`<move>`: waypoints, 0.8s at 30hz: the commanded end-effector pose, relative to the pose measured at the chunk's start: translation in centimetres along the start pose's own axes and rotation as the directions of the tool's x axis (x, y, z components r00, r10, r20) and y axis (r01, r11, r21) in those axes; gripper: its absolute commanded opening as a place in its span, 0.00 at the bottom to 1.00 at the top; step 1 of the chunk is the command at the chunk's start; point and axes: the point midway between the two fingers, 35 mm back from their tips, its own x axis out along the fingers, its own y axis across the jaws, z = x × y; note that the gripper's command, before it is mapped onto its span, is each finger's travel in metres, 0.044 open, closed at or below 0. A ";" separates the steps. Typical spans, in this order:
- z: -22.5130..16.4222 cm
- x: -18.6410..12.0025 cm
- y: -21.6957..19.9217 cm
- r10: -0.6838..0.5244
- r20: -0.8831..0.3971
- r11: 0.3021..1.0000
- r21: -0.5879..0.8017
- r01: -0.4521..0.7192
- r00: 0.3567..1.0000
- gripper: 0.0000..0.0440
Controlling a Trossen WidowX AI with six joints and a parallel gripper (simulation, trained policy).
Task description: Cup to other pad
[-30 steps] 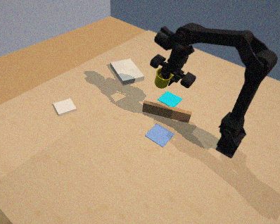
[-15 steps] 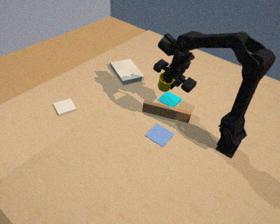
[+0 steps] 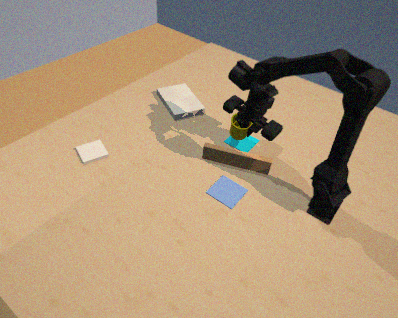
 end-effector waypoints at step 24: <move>1.1 -1.9 -1.4 0.086 -0.038 0.993 0.085 -0.082 0.996 0.47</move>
